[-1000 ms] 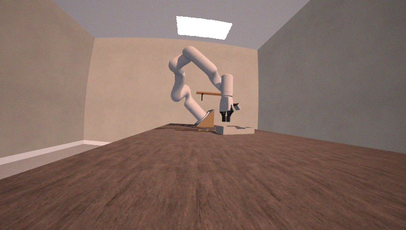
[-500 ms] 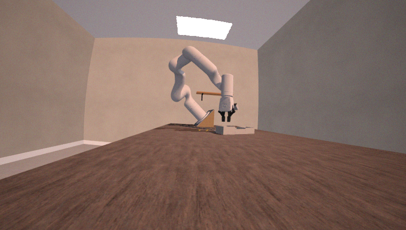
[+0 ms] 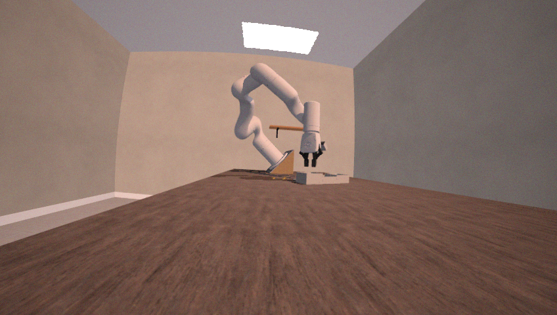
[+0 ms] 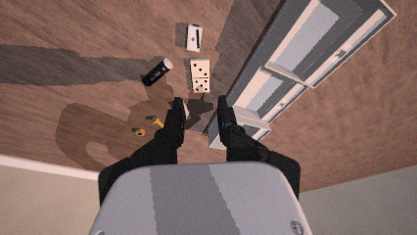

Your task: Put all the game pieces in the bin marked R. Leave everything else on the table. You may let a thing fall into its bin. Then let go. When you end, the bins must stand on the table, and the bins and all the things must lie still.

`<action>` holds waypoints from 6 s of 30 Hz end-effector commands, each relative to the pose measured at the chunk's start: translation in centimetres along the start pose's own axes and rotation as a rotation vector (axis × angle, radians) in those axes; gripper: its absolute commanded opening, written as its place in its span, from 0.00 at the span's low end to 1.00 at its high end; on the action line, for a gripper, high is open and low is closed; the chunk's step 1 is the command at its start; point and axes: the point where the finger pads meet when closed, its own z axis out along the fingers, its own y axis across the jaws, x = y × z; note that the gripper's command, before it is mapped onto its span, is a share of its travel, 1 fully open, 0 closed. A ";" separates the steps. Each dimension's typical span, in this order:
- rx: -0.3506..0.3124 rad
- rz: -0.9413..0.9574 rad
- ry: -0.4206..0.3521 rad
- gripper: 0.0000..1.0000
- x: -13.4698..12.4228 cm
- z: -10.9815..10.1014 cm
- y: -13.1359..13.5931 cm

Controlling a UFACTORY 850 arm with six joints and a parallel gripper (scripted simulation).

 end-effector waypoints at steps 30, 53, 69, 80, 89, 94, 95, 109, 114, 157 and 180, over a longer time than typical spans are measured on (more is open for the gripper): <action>-0.001 0.000 0.000 0.41 0.0 5.5 0.1; -0.001 0.000 0.000 0.00 0.0 6.6 0.1; -0.001 0.000 0.000 0.00 0.0 6.6 0.1; -0.001 0.000 0.000 0.00 0.0 6.6 0.1; -0.001 0.000 0.000 0.00 0.0 4.0 0.1; -0.001 0.000 0.000 0.00 0.0 3.0 0.1; -0.001 0.000 0.000 0.00 0.0 2.6 0.1; -0.002 0.000 0.000 0.00 0.0 0.6 0.1; -0.001 0.000 0.000 0.00 0.0 0.6 0.1; -0.002 0.390 0.000 0.00 5.6 -0.1 12.4; -0.002 0.390 0.000 0.00 5.5 2.3 12.2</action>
